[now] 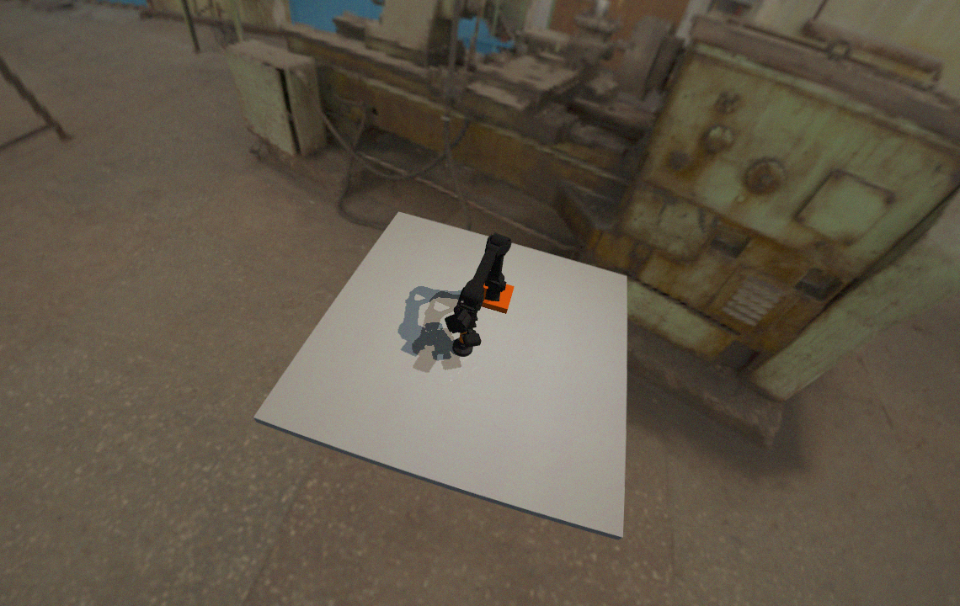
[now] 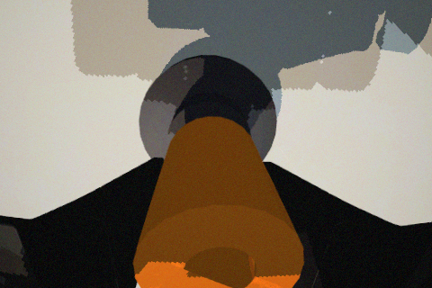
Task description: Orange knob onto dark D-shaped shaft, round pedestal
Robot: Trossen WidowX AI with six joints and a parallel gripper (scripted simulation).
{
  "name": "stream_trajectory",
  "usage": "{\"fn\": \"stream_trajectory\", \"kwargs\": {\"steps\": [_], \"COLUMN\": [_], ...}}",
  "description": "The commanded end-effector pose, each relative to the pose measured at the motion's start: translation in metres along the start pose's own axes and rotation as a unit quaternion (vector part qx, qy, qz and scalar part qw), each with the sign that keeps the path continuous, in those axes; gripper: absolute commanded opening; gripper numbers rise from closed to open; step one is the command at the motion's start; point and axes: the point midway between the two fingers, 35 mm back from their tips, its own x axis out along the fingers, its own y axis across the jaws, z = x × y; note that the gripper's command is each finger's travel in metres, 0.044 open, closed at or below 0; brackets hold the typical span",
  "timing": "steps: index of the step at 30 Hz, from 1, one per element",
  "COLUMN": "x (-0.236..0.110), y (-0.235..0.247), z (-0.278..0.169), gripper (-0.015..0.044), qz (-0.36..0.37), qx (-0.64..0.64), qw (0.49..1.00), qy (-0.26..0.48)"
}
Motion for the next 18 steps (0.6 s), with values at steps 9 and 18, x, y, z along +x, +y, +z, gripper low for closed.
{"fn": "stream_trajectory", "kwargs": {"steps": [9, 18], "x": [0.0007, 0.0013], "y": [0.0003, 0.0003], "z": [0.0007, 0.0007], "gripper": [0.0000, 0.0000], "qz": [0.000, 0.000], "qx": [-0.020, 0.018], "qw": [1.000, 1.000], "qy": [-0.002, -0.002]}}
